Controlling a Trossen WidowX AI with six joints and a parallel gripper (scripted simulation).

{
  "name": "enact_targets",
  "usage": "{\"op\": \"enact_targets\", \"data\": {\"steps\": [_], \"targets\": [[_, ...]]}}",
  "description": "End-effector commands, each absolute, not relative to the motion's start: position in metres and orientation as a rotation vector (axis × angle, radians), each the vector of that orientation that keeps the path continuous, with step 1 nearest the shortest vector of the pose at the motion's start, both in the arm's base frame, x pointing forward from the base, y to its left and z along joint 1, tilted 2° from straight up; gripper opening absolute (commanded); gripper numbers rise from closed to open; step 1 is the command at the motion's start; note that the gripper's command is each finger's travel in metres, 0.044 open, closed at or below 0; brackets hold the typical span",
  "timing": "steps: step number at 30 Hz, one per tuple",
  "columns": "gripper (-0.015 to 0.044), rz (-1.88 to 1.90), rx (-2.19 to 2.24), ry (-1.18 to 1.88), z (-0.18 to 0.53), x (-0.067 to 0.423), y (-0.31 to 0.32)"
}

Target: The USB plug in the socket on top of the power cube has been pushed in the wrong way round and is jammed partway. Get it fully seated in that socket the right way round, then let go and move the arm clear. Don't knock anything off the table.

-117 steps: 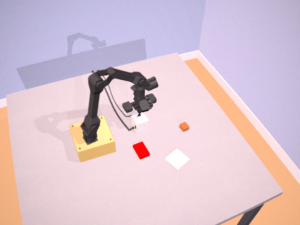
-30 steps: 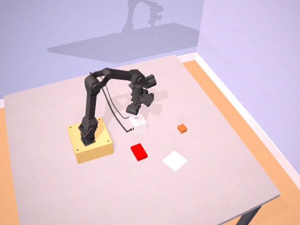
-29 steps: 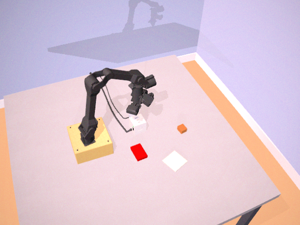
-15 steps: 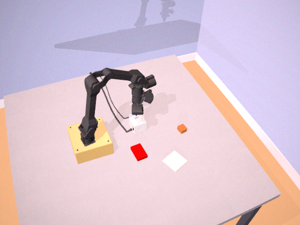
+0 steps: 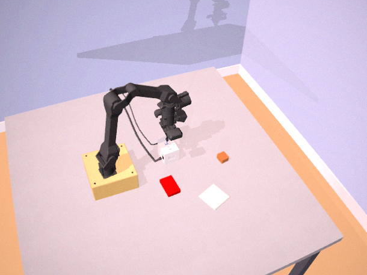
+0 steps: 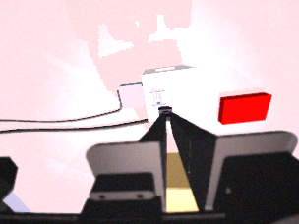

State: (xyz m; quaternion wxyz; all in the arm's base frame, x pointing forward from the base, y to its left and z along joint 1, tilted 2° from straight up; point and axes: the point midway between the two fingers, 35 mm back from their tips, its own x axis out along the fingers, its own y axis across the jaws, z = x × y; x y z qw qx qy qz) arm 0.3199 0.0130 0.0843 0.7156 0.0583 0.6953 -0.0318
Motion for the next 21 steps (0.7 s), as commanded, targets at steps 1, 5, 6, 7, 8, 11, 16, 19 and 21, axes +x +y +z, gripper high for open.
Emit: {"op": "enact_targets", "data": {"steps": [1, 5, 6, 7, 8, 11, 16, 19, 21], "targets": [[0.0000, -0.008, 0.065, 1.542, 0.0840, 0.3196, 0.0130], [0.0000, 0.073, -0.018, 1.540, 0.0840, 0.3196, 0.0130], [0.0000, 0.093, -0.039, 1.539, 0.0840, 0.3196, 0.0130], [0.0000, 0.113, -0.060, 1.538, 0.0840, 0.3196, 0.0130], [0.0000, 0.133, -0.081, 1.536, 0.0840, 0.3196, 0.0130], [0.0000, 0.194, -0.143, 1.531, 0.0840, 0.3196, 0.0130], [0.0000, 0.294, -0.247, 1.518, 0.0839, 0.3196, 0.0130], [0.0000, 0.354, -0.309, 1.509, 0.0839, 0.3196, 0.0130], [0.0000, 0.394, -0.350, 1.501, 0.0839, 0.3196, 0.0130]]}}
